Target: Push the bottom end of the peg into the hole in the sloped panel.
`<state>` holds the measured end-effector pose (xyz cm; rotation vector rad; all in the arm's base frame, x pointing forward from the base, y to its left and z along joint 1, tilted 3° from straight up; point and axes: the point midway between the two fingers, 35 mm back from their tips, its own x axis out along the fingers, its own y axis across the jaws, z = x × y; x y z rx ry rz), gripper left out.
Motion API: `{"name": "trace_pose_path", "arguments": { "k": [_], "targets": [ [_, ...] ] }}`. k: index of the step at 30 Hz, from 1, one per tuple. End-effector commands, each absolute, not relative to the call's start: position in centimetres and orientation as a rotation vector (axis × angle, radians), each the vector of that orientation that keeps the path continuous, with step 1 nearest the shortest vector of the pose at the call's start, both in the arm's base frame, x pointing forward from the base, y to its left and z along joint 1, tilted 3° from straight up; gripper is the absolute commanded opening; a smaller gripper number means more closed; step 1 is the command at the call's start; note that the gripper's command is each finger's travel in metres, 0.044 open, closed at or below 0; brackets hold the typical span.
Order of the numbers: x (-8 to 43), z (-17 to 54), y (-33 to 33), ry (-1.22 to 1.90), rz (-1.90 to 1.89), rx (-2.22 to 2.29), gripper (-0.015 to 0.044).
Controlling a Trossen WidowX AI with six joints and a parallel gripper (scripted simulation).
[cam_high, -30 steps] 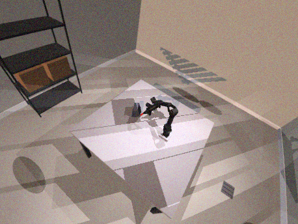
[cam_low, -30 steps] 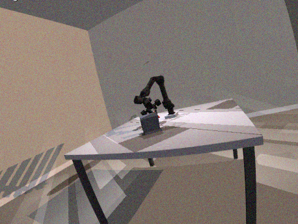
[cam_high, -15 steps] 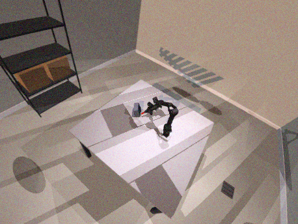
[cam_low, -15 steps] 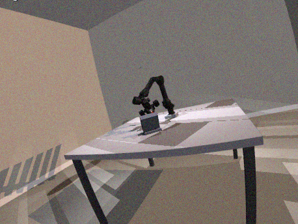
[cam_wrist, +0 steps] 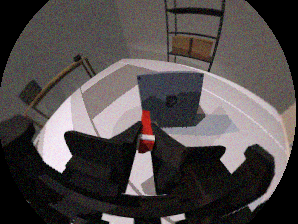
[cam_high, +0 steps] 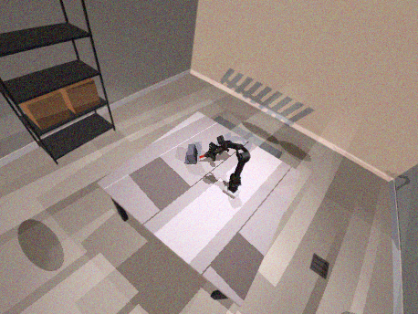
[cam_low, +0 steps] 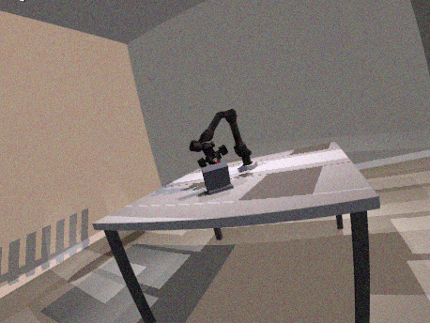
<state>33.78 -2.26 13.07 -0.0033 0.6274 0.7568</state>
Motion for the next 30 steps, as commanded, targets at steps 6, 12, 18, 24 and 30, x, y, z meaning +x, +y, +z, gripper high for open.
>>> {"name": "trace_pose_path", "arguments": {
  "k": [6, 12, 18, 24, 30],
  "targets": [
    [33.6, 13.3, -3.3, 0.566, 0.755, -0.033, 0.0000],
    [33.5, 13.4, -4.1, 0.528, 0.750, -0.055, 0.0000],
    [33.3, 13.6, -4.9, 0.491, 0.743, -0.078, 0.0000],
    [33.2, 13.7, -5.7, 0.453, 0.735, -0.101, 0.0000],
    [33.0, 13.9, -6.4, 0.417, 0.726, -0.127, 0.0000]
  ]
}}
